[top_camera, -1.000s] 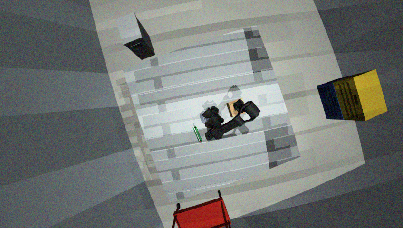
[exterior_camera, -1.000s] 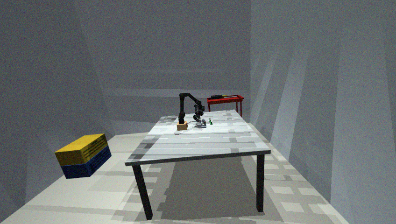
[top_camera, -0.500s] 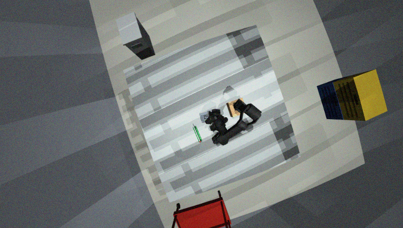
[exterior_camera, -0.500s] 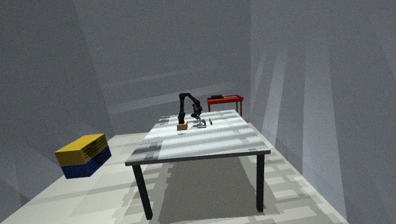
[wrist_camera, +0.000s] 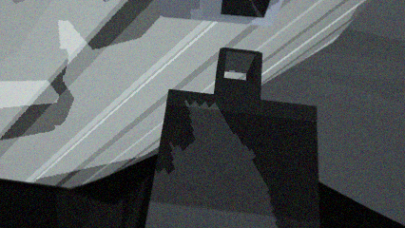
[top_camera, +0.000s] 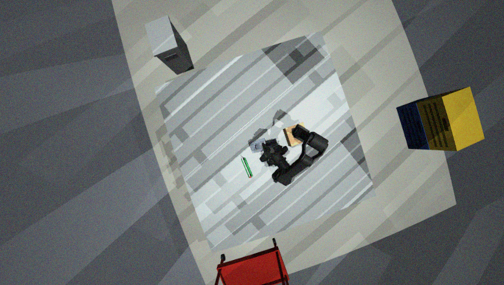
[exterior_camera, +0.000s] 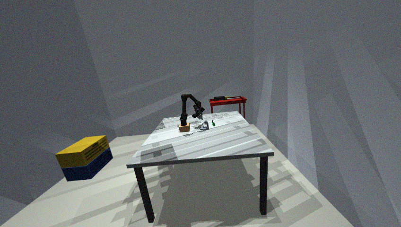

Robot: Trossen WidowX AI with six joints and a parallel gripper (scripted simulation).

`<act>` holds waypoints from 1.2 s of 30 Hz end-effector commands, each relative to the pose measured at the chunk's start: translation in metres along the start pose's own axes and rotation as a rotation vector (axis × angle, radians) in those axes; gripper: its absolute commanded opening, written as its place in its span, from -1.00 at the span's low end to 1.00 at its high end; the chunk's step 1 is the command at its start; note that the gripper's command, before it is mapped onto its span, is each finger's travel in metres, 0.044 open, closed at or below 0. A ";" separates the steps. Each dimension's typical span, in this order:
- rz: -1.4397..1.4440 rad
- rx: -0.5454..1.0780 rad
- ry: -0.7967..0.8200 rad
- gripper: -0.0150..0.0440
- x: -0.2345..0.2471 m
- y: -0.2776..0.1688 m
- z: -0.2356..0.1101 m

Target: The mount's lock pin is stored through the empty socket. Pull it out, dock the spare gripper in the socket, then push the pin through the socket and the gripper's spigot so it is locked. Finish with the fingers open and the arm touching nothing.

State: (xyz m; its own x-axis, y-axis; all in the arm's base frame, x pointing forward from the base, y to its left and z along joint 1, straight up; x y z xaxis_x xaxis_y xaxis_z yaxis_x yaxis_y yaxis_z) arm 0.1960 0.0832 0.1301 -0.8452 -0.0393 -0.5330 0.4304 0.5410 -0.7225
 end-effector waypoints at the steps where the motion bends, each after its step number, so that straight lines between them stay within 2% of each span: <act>1: -0.015 0.005 -0.019 -0.49 -0.002 0.001 0.000; 36: -0.019 0.004 -0.028 -0.49 -0.006 0.040 0.025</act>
State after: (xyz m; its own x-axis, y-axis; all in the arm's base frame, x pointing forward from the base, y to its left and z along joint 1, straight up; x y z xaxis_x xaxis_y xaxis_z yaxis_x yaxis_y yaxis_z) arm 0.2233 0.0842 0.0956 -0.8462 -0.0608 -0.5293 0.4179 0.5406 -0.7302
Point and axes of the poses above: the point midway between the two fingers, 35 mm back from their tips, its own z axis out along the fingers, its own x axis across the jaws, y = z × x, the point moved 5 cm from there along -z, back along the fingers, and after that the axes turned 7 degrees about -z, right-handed, at the moved point
